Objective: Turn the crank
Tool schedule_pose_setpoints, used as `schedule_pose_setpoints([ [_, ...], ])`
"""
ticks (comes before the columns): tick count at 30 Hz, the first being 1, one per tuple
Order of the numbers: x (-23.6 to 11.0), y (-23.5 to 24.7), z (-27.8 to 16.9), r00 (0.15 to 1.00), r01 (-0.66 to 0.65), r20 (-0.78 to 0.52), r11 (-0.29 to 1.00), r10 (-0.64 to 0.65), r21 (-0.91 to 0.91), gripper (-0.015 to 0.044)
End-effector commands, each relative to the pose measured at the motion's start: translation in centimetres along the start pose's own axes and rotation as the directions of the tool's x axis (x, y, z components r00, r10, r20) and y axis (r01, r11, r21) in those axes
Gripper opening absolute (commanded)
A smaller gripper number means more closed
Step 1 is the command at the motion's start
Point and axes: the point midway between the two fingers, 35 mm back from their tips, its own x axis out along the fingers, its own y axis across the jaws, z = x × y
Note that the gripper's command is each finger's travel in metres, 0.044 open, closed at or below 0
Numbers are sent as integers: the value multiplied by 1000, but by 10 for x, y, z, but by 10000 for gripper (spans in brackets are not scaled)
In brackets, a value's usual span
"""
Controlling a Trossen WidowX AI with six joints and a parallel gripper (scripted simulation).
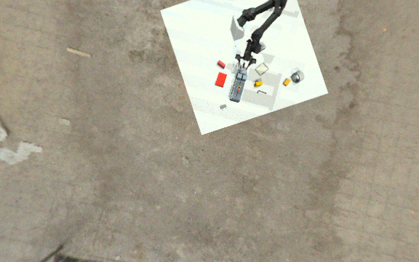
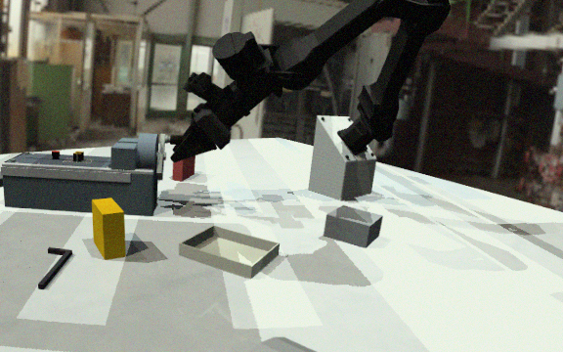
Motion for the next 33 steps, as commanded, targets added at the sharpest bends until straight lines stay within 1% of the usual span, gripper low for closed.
schedule_pose_setpoints([
  [1,0,0,0,1000,1,0,1000,-1,0,440],
  [4,-6,0,7,1000,1,0,1000,-1,0,440],
  [10,-32,0,33,1000,2,1,1000,-2,-1,440],
  [14,-38,0,40,1000,3,1,1000,-3,0,440],
  [21,-76,-4,76,1000,15,-2,1000,-15,9,440],
  [24,-76,-4,80,1000,10,-5,1000,-10,3,440],
  [33,-52,1,112,997,-62,-45,995,58,-80,440],
])
